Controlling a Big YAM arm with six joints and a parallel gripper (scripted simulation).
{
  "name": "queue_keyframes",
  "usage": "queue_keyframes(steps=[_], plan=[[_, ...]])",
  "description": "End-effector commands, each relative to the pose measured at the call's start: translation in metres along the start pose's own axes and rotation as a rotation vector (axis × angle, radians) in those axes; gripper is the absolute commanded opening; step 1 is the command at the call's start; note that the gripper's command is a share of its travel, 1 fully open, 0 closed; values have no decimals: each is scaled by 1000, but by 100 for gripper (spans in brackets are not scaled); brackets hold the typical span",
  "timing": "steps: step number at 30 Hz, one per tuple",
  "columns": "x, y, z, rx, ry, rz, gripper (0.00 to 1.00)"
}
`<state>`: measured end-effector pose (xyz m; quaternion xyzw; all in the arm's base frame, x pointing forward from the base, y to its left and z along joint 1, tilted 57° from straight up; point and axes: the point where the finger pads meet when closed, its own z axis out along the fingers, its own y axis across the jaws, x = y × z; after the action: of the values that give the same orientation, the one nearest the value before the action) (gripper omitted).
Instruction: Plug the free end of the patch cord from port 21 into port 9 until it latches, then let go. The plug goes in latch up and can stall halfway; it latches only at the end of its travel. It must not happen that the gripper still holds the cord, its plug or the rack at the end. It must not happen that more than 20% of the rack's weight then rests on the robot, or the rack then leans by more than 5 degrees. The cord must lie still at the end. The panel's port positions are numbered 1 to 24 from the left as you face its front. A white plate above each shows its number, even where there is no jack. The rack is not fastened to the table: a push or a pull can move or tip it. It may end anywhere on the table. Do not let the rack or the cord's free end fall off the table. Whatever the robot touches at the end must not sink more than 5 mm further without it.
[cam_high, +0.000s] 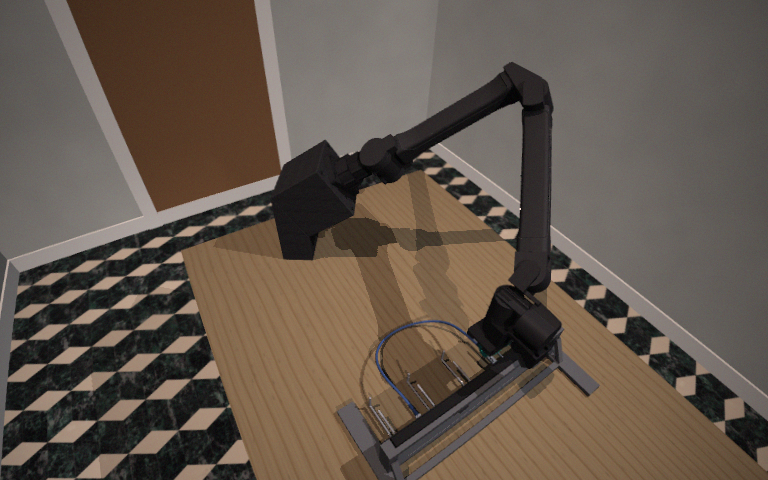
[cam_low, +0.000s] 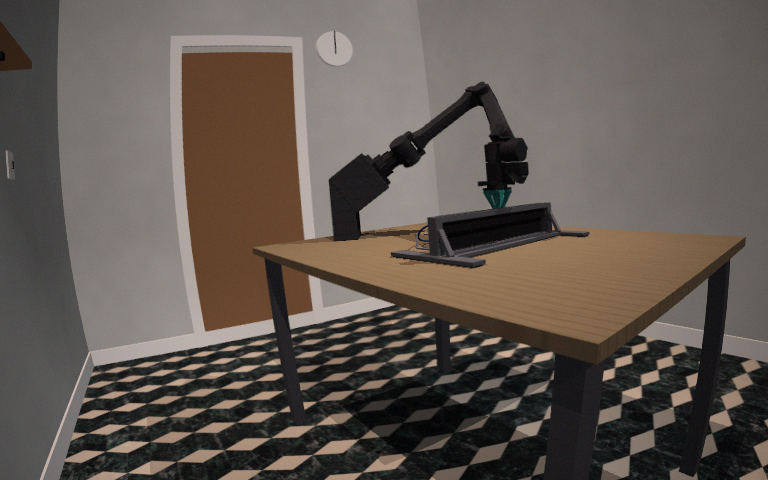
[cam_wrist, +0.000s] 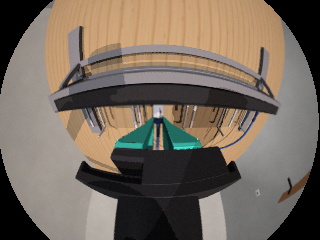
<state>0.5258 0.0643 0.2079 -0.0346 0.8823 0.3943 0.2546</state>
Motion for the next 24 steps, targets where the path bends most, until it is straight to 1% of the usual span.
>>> queue_keyframes(steps=[1, 24], plan=[[-17, -5, -21, 20, -40, 6, 0], [-20, -2, -22, 19, -45, 0, 0]])
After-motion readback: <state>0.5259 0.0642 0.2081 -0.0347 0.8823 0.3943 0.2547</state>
